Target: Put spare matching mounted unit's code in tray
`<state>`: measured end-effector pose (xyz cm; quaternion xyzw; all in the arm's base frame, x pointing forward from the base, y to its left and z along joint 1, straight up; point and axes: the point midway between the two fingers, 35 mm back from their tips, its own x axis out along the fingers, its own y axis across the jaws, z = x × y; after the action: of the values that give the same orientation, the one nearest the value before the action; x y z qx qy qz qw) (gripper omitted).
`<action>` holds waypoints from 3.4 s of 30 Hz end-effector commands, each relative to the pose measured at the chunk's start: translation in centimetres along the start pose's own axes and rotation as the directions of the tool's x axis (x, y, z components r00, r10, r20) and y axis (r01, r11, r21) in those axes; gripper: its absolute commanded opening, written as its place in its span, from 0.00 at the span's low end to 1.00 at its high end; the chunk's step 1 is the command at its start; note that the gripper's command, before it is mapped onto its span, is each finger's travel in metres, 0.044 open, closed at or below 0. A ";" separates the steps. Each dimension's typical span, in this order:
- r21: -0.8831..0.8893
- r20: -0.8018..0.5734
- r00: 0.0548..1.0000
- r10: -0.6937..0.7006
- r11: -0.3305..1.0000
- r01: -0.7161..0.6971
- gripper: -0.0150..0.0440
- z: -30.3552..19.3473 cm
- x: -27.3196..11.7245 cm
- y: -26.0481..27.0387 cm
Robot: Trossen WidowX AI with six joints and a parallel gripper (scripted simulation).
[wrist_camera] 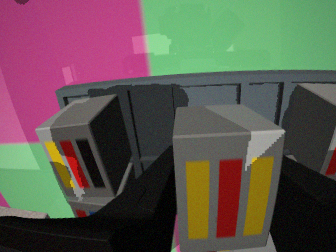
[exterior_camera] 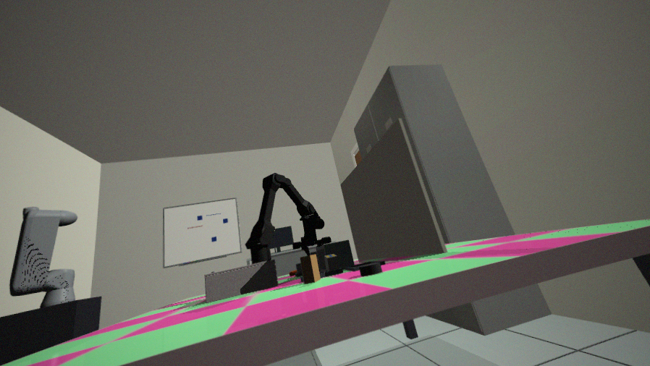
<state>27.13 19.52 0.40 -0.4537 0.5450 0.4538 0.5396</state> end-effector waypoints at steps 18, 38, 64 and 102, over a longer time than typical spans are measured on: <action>0.000 0.021 1.000 -0.022 1.000 0.022 0.25 -0.1 -11.1 0.4; 0.009 0.024 0.999 -0.039 0.999 0.039 0.25 -6.2 -12.5 -5.3; 0.052 0.016 0.998 -0.063 0.997 0.062 0.25 -20.2 -12.7 -12.1; 0.000 -0.013 1.000 -0.028 1.000 0.028 0.25 -42.2 -12.4 -10.0</action>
<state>29.73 -23.39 12.85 -0.4598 0.5449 0.4393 0.5466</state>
